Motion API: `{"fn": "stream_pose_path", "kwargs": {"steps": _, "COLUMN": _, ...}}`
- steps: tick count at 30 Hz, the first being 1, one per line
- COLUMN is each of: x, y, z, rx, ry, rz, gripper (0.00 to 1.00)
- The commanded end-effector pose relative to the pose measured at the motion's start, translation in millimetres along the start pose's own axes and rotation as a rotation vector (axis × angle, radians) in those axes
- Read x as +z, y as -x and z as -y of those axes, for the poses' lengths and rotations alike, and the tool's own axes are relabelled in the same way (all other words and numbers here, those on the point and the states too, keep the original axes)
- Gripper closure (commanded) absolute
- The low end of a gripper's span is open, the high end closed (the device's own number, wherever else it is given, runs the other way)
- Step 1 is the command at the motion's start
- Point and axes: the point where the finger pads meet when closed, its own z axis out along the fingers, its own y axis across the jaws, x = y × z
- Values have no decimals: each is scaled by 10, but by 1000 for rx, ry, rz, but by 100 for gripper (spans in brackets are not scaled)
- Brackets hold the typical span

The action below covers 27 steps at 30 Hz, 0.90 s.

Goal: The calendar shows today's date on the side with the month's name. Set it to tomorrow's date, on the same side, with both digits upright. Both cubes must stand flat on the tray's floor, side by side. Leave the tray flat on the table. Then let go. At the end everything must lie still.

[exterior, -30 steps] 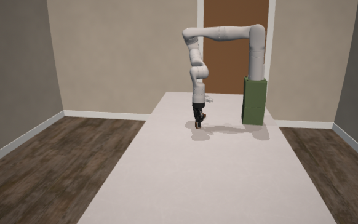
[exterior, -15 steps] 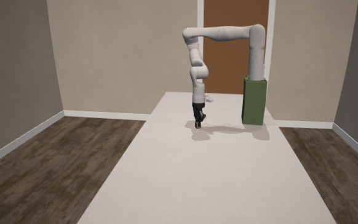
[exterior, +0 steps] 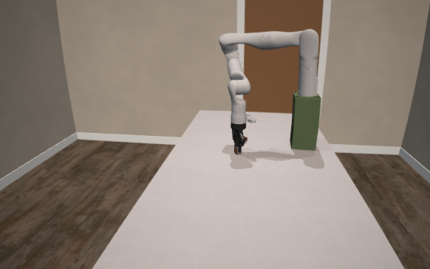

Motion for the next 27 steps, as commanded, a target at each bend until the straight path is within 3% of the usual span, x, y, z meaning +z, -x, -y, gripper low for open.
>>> {"fn": "stream_pose_path", "kwargs": {"steps": 1, "x": -5, "y": 6, "z": 1, "rx": 0, "ry": 0, "rz": 1, "gripper": 58}}
{"fn": "stream_pose_path", "kwargs": {"steps": 3, "x": -5, "y": 6, "z": 1, "rx": 0, "ry": 0, "rz": 1, "gripper": 54}}
{"fn": "stream_pose_path", "kwargs": {"steps": 17, "x": -25, "y": 6, "z": 1, "rx": 0, "ry": 0, "rz": 1, "gripper": 54}}
{"fn": "stream_pose_path", "kwargs": {"steps": 27, "x": -321, "y": 6, "z": 1, "rx": 0, "ry": 0, "rz": 1, "gripper": 54}}
